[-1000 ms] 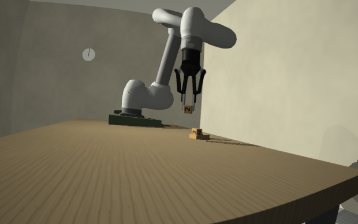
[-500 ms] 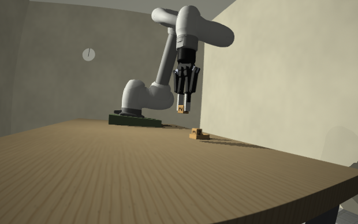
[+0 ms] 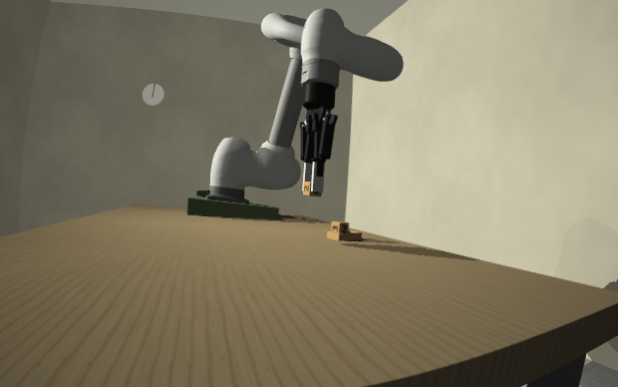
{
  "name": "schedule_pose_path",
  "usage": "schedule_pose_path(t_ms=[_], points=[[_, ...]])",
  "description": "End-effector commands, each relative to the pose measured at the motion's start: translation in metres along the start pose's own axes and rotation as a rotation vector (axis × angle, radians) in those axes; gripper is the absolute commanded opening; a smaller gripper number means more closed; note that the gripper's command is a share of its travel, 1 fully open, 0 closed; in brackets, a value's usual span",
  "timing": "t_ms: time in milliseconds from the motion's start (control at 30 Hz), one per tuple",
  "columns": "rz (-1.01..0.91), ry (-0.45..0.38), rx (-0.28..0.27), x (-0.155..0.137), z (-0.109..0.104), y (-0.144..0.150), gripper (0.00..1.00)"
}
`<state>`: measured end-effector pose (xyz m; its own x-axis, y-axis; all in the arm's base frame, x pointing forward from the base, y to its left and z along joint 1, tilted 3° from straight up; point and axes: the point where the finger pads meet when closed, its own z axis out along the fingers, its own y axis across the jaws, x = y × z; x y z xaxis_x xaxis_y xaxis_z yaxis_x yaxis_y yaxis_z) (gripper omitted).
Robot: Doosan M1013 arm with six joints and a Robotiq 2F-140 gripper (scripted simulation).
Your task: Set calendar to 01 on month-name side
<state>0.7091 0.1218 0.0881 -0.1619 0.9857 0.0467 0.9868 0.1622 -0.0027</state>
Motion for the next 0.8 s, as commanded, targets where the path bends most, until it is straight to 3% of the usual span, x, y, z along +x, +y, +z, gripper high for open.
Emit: schedule_pose_path(t_ms=[0, 567, 767], points=[[0.0, 0.0, 0.0, 0.0, 0.0, 0.0, 0.25], [-0.011, 0.001, 0.0, 0.0, 0.006, 0.0, 0.25], [-0.011, 0.001, 0.0, 0.0, 0.029, 0.0, 0.25]])
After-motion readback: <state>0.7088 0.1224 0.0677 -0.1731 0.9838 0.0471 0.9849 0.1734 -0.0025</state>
